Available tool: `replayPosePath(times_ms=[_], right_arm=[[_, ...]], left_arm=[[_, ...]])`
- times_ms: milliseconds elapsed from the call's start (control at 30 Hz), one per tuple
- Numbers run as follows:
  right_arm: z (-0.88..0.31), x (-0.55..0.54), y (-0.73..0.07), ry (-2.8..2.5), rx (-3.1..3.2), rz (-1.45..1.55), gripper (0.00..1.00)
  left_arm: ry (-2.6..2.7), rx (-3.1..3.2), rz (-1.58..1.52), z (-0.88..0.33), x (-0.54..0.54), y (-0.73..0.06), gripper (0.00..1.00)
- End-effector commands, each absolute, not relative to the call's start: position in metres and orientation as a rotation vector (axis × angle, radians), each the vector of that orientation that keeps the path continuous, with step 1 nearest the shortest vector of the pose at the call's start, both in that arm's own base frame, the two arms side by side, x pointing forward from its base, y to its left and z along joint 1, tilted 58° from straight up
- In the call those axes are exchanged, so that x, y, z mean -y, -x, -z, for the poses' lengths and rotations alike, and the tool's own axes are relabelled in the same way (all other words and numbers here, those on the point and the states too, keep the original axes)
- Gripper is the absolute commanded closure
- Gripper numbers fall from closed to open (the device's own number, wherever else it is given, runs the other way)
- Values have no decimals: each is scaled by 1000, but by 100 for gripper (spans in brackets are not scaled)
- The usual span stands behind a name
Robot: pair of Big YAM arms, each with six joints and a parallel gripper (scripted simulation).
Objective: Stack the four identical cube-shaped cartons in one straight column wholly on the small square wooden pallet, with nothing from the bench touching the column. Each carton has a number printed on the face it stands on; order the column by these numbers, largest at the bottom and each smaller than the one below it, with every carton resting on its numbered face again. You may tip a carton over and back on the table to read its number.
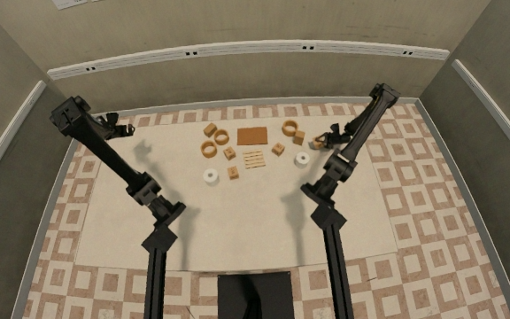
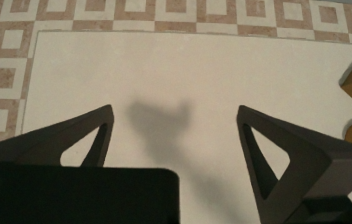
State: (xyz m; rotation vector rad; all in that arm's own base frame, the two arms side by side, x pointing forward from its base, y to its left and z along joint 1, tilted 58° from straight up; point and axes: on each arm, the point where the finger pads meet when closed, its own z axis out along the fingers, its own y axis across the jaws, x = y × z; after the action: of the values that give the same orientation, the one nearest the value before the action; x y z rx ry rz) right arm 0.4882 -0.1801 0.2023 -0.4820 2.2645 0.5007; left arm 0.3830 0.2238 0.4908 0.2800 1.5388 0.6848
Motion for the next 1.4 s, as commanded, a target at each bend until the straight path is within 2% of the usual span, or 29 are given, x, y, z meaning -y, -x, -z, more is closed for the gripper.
replayPosePath(times_ms=[0,300,700,1033,1367], right_arm=[[-222,173,-494,443,-2248,-460,50],[-241,171,-537,234,-2131,98,50],[-218,168,-508,-104,-1971,544,50],[-199,171,-482,-218,-1932,709,50],[-192,183,-486,-226,-1945,713,50]], left_arm=[[-292,-1518,-704,-503,-226,-385,0],[-292,-1518,-704,-503,-226,-385,0],[-292,-1518,-704,-503,-226,-385,0],[-292,-1518,-704,-503,-226,-385,0],[-292,-1518,-704,-503,-226,-385,0]])
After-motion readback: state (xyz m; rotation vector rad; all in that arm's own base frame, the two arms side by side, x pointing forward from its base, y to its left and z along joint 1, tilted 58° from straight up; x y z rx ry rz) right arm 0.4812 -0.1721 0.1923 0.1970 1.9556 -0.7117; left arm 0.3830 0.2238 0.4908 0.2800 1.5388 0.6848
